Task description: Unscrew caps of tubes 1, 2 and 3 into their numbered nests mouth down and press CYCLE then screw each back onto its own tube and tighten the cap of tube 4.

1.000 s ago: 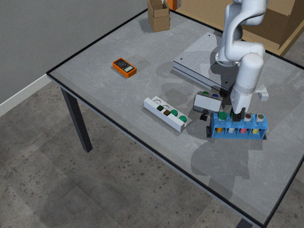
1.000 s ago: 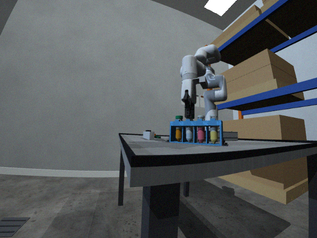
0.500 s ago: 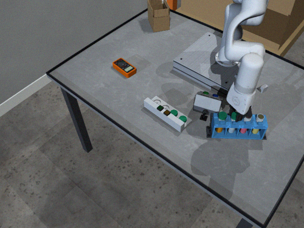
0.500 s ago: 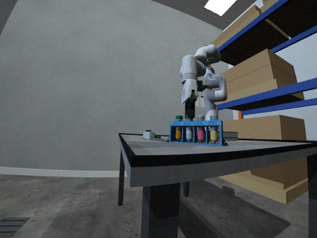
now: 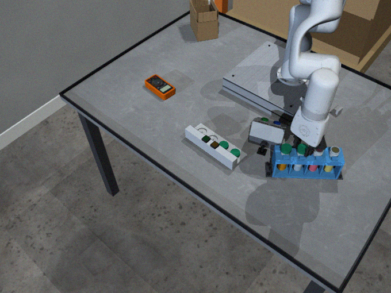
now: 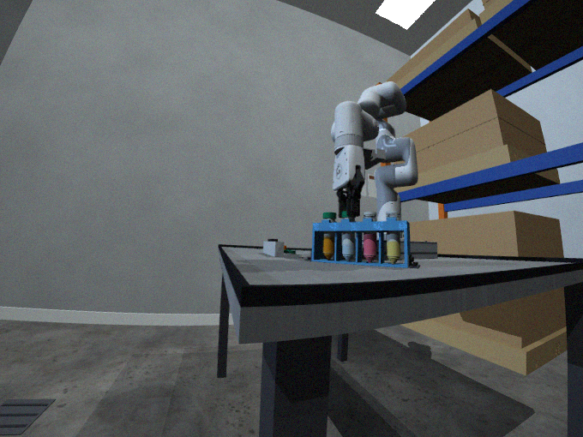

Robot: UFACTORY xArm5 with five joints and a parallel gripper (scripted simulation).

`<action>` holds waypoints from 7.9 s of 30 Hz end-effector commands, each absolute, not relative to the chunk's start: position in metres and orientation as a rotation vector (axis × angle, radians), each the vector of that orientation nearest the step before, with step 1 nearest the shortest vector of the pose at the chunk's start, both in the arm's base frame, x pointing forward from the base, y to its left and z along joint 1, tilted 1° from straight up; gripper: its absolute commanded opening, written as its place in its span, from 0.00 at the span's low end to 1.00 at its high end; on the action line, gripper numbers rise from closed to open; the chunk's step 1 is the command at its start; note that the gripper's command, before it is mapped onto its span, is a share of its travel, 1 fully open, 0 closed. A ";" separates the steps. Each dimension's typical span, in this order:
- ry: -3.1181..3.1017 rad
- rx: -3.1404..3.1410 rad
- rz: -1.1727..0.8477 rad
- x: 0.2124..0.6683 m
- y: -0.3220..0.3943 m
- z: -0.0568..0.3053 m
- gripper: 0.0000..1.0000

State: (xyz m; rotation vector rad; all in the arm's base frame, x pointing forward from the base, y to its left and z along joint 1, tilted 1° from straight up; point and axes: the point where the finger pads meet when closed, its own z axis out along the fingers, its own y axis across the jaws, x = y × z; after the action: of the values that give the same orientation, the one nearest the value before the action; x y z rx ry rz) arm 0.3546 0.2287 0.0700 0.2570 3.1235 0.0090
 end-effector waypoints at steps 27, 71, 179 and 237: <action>2.626 1.734 0.028 0.356 0.230 0.072 0.46; 2.960 1.057 0.031 0.356 0.230 0.072 0.00; 3.135 0.107 0.027 0.399 0.042 0.111 0.00; 3.135 0.107 0.026 0.427 -0.074 -0.006 0.00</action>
State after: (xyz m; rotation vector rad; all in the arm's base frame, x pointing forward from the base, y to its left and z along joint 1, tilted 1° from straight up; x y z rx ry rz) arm 0.4226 -0.0742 0.0194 0.1072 3.1427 0.0006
